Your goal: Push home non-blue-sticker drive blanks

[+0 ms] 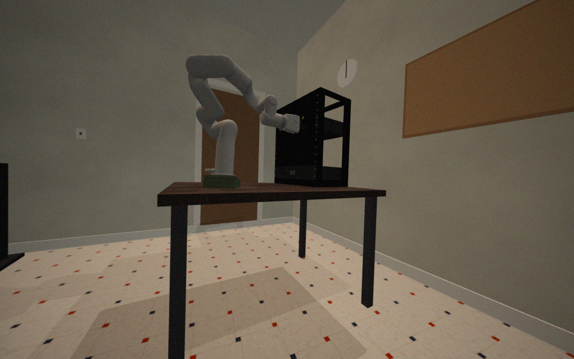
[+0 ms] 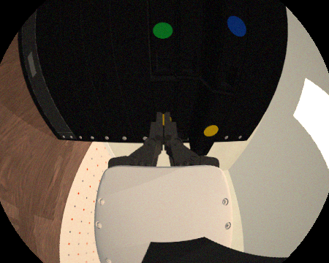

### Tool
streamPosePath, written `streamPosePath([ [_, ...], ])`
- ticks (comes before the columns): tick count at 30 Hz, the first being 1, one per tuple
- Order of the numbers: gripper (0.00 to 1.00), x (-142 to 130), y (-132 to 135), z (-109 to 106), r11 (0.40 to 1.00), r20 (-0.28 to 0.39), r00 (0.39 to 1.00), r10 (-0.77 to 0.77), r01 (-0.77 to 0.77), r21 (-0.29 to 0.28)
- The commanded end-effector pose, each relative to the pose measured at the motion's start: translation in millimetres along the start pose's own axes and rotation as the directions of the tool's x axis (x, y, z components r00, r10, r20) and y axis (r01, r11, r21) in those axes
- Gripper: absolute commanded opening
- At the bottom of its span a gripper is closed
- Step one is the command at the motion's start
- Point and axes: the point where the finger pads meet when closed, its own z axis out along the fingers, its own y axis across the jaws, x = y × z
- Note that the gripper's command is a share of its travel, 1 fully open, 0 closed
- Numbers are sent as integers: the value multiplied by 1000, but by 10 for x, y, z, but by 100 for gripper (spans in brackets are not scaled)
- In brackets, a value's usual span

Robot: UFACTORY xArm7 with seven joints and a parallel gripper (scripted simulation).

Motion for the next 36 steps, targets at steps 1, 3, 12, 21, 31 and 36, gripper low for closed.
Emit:
streamPosePath([
  [1,0,0,25,23,1000,0,1000,-2,2,-4],
  [3,0,1,27,29,1000,0,1000,-2,2,-4],
  [12,0,1,27,32,1000,0,1000,-2,2,-4],
  [21,0,4,33,59,1000,0,1000,-2,2,-4],
  [31,0,3,32,66,1000,0,1000,-2,2,-4],
  [36,0,0,28,87,1000,0,1000,-2,2,-4],
])
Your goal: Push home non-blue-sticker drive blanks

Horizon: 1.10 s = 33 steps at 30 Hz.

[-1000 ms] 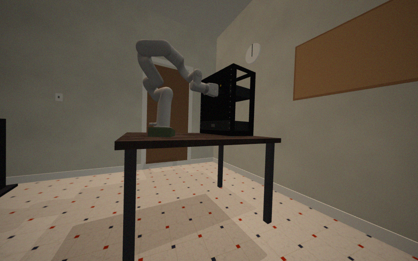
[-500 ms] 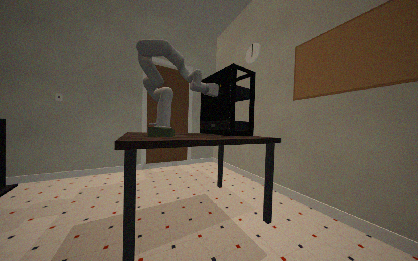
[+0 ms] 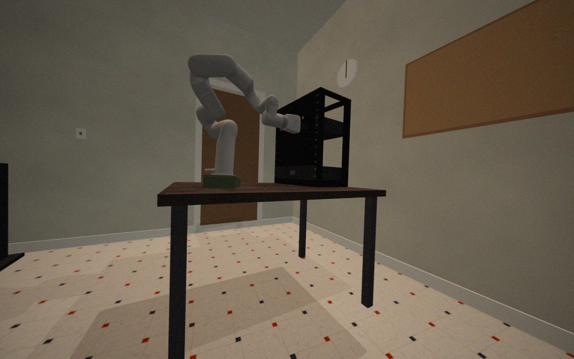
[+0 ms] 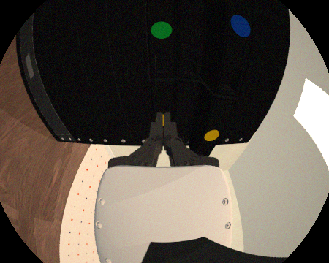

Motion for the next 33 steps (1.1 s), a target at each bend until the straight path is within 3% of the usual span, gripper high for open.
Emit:
streamPosePath([
  [1,0,-7,16,19,1000,1,1000,-1,1,-3],
  [33,0,-11,11,-23,1000,1,1000,-1,1,-3],
])
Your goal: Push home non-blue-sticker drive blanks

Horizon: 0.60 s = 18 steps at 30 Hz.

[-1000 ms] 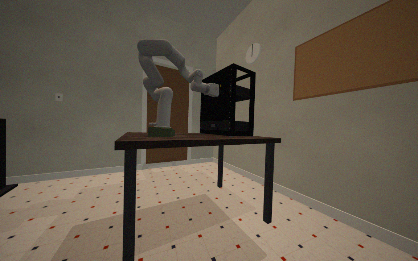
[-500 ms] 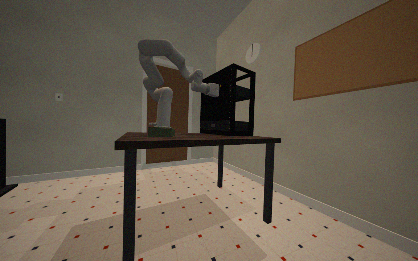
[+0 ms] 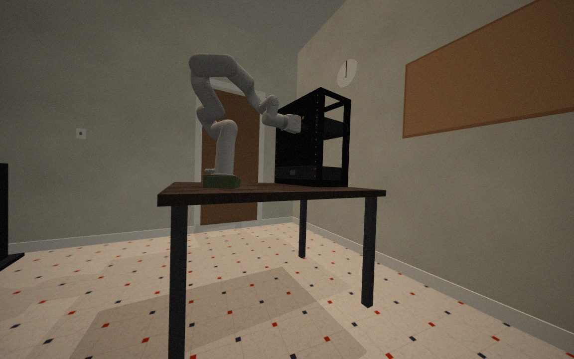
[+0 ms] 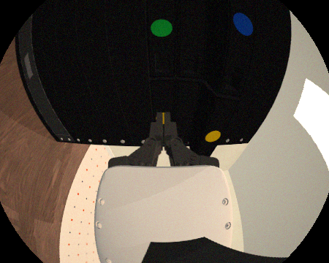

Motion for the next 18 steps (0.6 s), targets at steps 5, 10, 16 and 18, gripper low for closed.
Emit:
streamPosePath([
  [5,0,4,10,-289,1000,-1,1000,-1,1,-2],
  [10,0,3,8,-598,1000,-1,1000,-1,1,-2],
  [16,0,2,7,-794,1000,-1,1000,-1,1,-2],
  [18,0,2,6,-858,1000,-1,1000,-1,1,-2],
])
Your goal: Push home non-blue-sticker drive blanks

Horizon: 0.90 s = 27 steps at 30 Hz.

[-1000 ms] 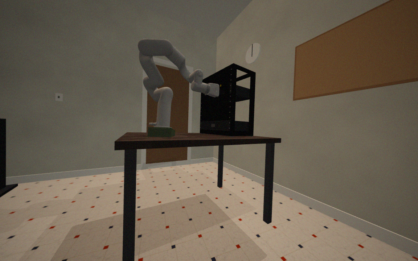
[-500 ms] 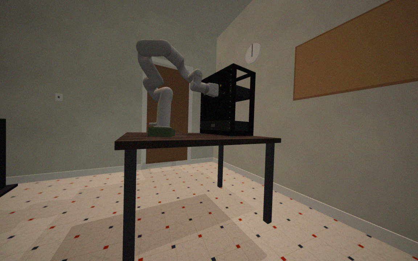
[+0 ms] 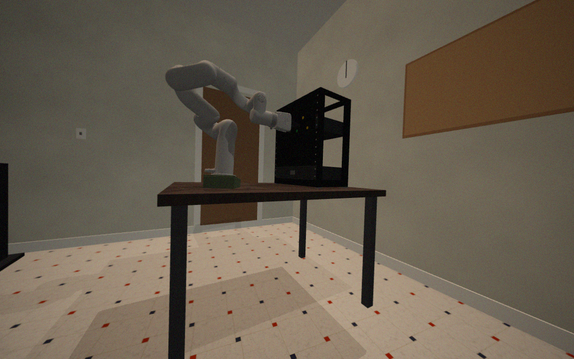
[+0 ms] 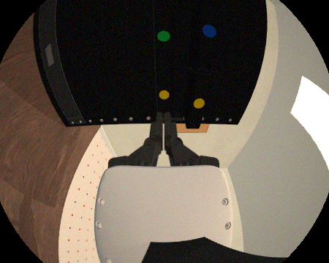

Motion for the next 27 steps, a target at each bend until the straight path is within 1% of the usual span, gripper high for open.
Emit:
streamPosePath([
  [1,0,-1,25,-169,1000,-4,1000,2,-2,-1],
  [5,0,-1,25,-214,1000,-4,1000,2,-2,-1],
  [22,0,-1,26,-216,1000,-4,1000,2,-2,-1],
  [25,0,-1,67,-216,1000,-4,1000,2,-2,-1],
  [27,0,0,142,-217,1000,-4,1000,2,-2,-1],
])
